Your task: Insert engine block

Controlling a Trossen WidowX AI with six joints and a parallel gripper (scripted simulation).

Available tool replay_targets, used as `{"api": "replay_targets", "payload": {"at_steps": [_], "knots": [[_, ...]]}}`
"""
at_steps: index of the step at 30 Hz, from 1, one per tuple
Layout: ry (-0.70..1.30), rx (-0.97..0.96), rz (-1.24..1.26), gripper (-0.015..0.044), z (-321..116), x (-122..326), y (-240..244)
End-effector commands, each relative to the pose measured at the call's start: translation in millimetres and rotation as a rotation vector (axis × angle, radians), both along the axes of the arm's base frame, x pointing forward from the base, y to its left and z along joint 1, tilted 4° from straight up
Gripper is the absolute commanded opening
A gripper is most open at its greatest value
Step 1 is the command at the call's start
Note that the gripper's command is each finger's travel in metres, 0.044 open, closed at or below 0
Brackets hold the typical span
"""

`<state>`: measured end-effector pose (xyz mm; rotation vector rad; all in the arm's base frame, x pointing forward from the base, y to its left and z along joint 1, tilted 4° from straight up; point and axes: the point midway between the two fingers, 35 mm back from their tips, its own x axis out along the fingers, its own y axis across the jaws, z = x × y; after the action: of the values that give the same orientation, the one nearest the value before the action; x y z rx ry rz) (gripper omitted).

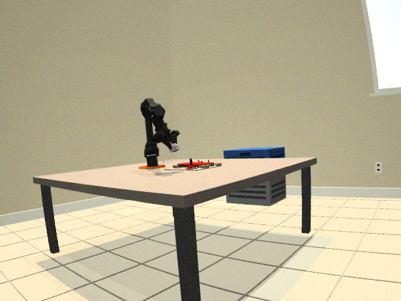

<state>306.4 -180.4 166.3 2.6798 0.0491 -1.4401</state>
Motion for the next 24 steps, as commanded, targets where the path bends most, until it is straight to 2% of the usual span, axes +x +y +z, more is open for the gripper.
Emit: {"api": "replay_targets", "payload": {"at_steps": [1,13,19,24], "knots": [[-0.129,0.003,0.019,0.0,-3.3,-6.2,1.0],[-0.192,0.002,0.027,0.0,-4.7,-8.7,1.2],[-0.31,0.012,0.037,0.0,-16.8,-10.7,-0.8],[-0.315,0.012,0.038,0.0,-28.7,-10.6,-1.7]]}}
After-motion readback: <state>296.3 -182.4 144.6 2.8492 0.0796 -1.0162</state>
